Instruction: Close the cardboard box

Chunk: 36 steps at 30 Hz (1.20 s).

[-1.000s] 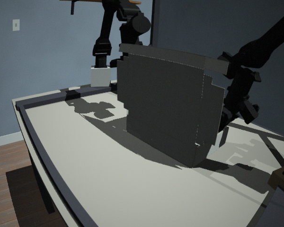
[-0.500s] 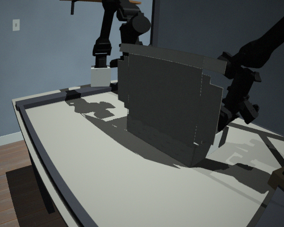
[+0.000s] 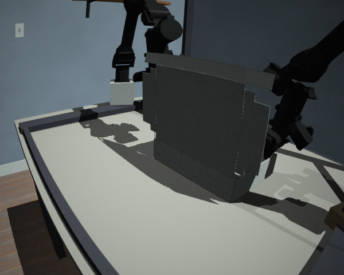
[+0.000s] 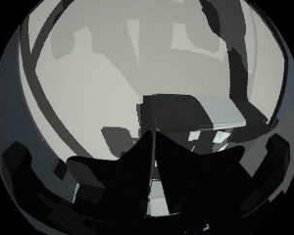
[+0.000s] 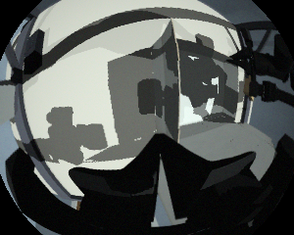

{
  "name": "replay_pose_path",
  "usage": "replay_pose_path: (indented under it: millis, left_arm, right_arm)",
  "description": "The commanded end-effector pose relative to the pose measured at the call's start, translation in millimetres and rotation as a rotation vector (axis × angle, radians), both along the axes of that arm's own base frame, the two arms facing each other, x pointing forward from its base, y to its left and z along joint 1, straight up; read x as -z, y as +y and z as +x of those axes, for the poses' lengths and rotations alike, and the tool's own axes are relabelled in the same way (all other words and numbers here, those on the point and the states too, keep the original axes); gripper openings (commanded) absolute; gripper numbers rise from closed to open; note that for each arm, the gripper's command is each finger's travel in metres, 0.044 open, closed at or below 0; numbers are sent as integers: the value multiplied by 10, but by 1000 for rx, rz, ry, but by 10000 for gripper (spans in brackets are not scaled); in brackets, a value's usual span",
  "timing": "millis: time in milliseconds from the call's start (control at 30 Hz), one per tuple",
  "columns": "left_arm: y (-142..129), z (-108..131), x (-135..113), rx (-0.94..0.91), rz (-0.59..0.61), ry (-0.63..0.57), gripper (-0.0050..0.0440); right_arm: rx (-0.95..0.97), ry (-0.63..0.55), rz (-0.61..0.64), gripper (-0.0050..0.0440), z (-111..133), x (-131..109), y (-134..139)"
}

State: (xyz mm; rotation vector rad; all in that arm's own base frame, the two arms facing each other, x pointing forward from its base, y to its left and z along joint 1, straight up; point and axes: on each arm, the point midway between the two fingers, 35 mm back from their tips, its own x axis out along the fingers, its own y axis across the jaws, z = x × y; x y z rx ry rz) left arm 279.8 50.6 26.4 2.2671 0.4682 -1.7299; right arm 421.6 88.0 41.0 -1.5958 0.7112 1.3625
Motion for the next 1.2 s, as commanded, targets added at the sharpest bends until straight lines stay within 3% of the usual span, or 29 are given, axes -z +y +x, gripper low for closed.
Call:
replay_pose_path:
  millis: [0,133,1167]
  left_arm:
    - [3,33,-43,5,2,-18,5]
    - [3,33,-43,5,2,-18,5]
    - [3,33,-43,5,2,-17,5]
  right_arm:
    - [-3,-36,3,0,46,-112,8]
    - [-3,-35,3,0,0,50,43]
    - [-3,-35,3,0,-1,50,43]
